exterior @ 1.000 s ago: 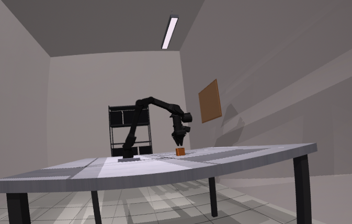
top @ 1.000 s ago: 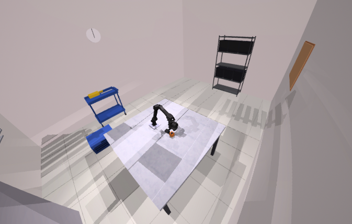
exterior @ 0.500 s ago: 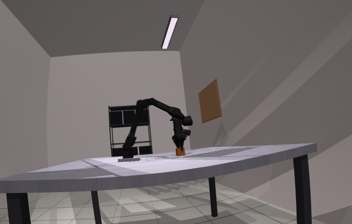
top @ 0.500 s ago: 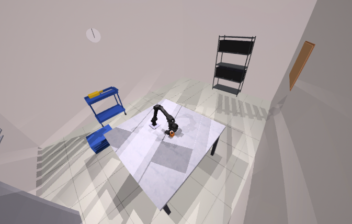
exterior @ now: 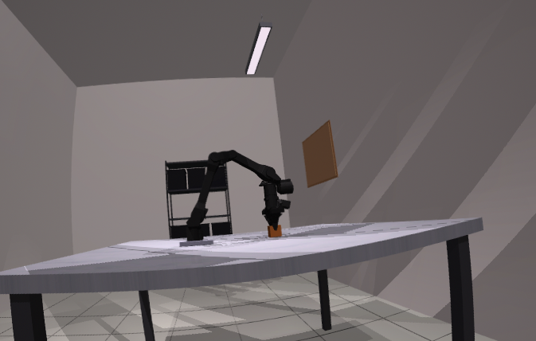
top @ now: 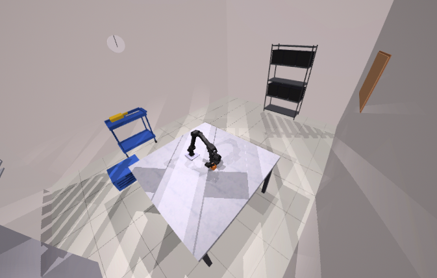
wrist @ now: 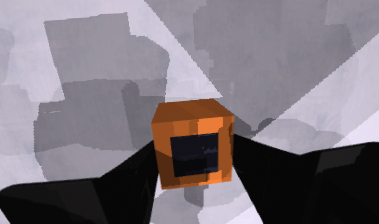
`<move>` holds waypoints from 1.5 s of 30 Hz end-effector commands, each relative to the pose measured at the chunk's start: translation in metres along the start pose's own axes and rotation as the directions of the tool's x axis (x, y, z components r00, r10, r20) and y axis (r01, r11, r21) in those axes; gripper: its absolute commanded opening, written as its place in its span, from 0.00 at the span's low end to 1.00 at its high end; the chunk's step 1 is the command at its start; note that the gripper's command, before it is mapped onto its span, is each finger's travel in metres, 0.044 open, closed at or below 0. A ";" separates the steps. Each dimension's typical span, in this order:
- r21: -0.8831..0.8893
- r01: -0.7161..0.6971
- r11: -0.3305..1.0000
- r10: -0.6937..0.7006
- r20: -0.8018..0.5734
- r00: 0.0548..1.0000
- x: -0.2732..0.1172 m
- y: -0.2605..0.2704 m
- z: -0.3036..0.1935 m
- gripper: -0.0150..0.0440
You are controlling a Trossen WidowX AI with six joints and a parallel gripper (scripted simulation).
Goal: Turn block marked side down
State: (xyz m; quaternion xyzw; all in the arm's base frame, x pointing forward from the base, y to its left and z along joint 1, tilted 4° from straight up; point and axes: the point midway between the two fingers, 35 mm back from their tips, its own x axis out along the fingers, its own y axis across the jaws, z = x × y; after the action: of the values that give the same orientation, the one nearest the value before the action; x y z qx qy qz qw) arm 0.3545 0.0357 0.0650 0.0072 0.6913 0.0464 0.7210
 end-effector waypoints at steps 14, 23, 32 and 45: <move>0.004 -0.003 1.000 0.003 -0.002 1.000 0.001 0.000 -0.001 0.42; 0.004 -0.003 1.000 0.003 -0.002 1.000 -0.028 0.000 0.000 0.25; 0.004 -0.003 1.000 0.003 0.021 1.000 -0.028 0.000 0.000 0.25; 0.003 0.001 1.000 -0.001 0.217 0.976 -0.023 0.000 0.001 0.25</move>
State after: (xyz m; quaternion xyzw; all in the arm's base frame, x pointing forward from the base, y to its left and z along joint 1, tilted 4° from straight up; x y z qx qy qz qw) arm 0.3554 0.0347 0.0861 0.0118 0.6316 0.0469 0.7738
